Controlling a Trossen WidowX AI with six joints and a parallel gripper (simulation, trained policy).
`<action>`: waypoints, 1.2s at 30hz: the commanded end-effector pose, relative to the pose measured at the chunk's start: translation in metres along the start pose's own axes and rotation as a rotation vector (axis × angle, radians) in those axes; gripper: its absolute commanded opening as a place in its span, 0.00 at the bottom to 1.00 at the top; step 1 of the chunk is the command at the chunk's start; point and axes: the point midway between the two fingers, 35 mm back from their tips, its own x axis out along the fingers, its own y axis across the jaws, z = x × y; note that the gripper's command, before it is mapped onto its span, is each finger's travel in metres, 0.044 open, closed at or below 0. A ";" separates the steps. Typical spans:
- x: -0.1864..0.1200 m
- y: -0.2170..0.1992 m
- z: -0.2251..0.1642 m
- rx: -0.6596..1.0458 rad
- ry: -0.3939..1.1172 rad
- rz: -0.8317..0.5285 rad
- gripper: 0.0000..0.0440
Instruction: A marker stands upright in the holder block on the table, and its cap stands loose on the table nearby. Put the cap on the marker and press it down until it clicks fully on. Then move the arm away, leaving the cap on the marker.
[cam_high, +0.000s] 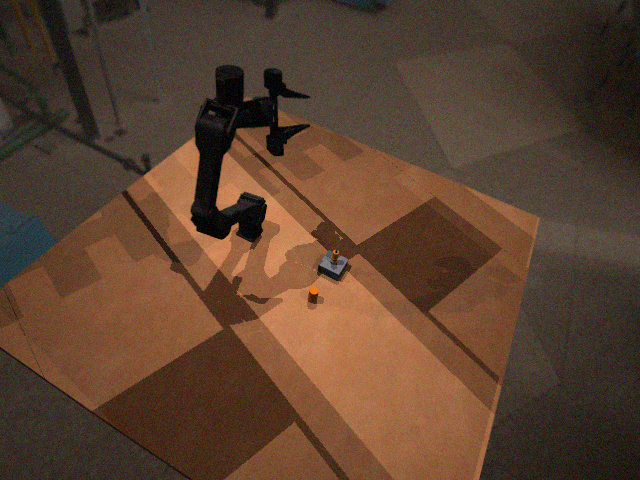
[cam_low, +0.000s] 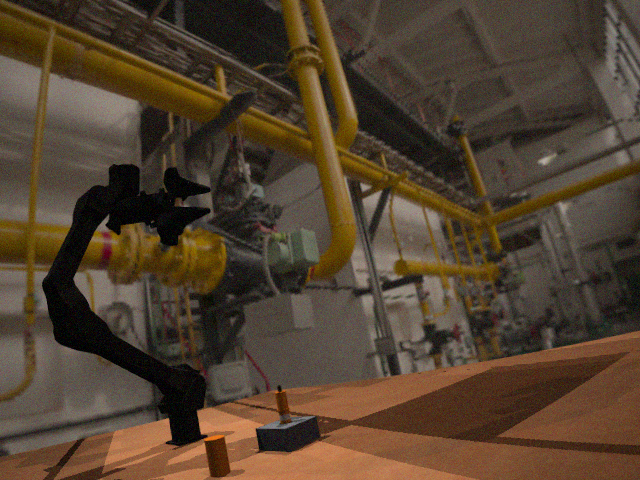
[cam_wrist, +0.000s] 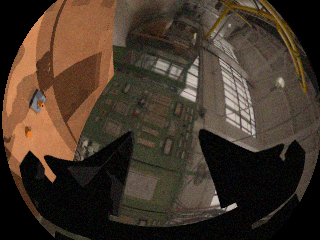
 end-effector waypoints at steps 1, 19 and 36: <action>0.004 0.002 0.008 -0.011 -0.006 0.025 0.69; 0.022 0.012 0.040 -0.035 0.000 0.170 0.70; 0.043 0.026 0.061 -0.018 0.014 0.315 0.71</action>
